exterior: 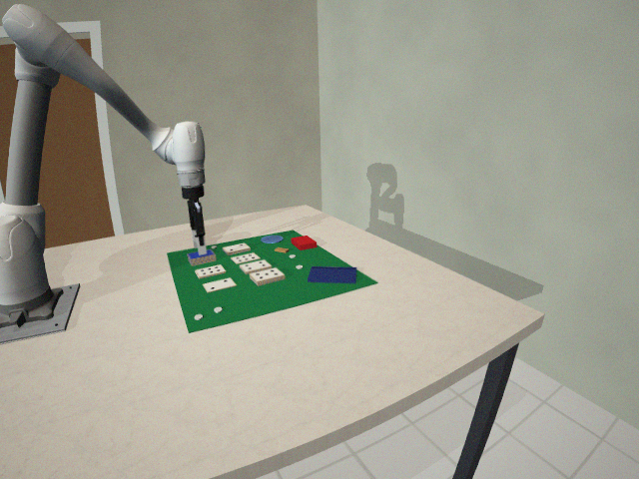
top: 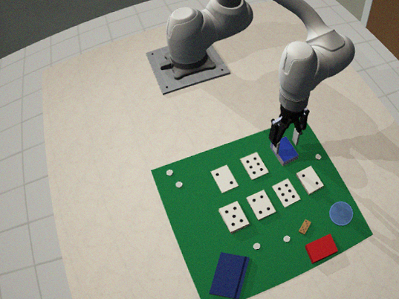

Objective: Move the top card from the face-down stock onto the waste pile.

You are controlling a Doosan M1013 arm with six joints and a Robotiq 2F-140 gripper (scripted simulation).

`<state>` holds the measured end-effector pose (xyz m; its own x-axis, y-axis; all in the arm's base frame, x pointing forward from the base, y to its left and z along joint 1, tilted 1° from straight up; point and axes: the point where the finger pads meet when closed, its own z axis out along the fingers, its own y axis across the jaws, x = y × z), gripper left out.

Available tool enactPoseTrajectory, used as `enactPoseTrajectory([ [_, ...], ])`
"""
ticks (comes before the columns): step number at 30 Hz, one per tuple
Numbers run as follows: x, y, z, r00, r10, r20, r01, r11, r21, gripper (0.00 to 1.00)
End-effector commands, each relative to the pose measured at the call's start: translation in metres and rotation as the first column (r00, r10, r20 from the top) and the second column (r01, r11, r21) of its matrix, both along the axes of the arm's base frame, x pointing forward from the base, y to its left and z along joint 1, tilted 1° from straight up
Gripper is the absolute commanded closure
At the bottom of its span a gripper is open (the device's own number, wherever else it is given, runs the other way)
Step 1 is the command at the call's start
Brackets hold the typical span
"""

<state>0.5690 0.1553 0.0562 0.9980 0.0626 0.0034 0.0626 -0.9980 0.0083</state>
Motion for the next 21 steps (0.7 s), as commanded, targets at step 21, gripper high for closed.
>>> enactPoseTrajectory([
  [21, 0.0000, 0.0000, 0.0001, 1.000, 0.000, 0.000, 0.000, 1.000, 0.000, 0.58],
])
